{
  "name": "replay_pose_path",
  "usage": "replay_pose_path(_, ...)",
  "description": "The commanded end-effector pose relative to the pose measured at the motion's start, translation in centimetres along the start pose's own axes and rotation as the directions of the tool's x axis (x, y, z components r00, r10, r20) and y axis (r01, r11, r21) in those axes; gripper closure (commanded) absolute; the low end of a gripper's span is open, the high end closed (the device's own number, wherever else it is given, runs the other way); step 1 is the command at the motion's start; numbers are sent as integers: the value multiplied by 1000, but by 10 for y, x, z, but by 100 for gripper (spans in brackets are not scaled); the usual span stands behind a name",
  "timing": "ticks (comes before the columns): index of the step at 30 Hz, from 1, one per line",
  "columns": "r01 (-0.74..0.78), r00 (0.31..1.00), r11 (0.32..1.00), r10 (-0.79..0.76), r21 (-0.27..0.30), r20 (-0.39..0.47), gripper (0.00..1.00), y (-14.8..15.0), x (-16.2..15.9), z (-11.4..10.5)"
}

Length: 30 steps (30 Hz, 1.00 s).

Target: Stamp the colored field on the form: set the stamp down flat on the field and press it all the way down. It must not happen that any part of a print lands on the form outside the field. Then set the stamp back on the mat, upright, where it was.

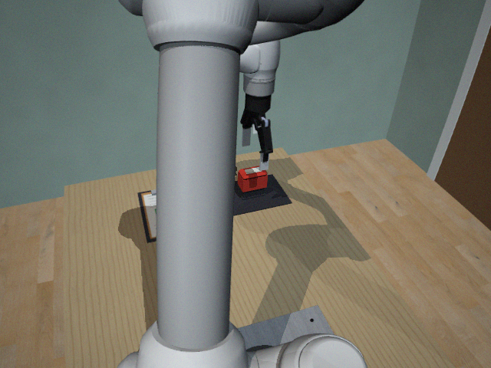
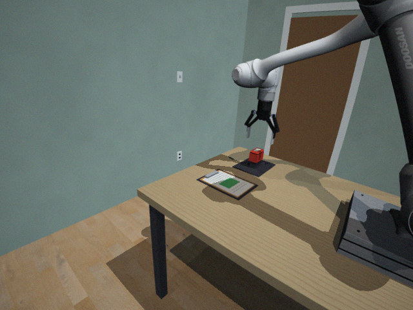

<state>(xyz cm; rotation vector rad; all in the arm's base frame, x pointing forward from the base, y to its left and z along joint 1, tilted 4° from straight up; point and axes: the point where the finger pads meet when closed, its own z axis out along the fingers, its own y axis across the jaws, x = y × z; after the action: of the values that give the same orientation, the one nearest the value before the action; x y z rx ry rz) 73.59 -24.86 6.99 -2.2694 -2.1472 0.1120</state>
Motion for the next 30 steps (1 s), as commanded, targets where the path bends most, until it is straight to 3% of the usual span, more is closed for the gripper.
replay_pose_path(1,-4,1000,1000,4,-3,3,0,3,1,0)
replay_pose_path(7,-4,1000,1000,4,-3,3,0,3,1,-4)
replay_pose_path(13,-4,1000,1000,4,-3,3,0,1,1,-50)
replay_pose_path(22,25,1000,1000,-25,-3,3,0,2,7,-50)
replay_pose_path(26,270,963,963,-270,-3,3,0,9,52,-51)
replay_pose_path(30,553,833,833,-553,0,5,0,13,133,-51)
